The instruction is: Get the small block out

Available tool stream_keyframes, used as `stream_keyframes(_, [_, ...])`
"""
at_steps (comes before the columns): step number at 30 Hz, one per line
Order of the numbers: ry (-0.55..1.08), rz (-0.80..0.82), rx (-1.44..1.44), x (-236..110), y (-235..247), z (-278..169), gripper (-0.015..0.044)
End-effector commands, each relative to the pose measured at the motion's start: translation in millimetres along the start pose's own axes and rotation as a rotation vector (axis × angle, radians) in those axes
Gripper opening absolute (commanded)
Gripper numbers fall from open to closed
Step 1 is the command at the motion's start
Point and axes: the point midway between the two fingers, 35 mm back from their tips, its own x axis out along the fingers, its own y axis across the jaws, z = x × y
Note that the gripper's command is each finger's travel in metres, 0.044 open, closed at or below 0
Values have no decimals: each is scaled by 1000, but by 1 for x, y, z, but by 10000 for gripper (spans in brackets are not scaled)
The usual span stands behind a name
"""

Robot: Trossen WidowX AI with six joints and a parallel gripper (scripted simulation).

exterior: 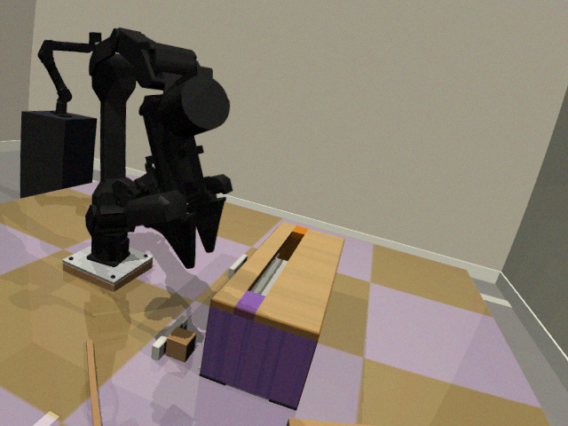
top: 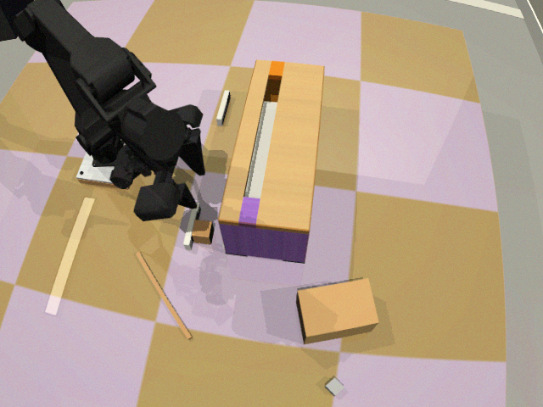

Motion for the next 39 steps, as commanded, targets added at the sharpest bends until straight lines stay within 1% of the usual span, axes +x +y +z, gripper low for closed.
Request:
stream_keyframes(1, [6, -3, 17, 8, 0, 2, 285])
stream_keyframes(6, [6, -3, 17, 71, 2, 25, 285])
stream_keyframes(8, [6, -3, 17, 86, 1, 33, 285])
stream_keyframes(14, [6, -3, 17, 88, 1, 35, 285])
stream_keyframes(39, [5, -3, 17, 125, 0, 51, 285])
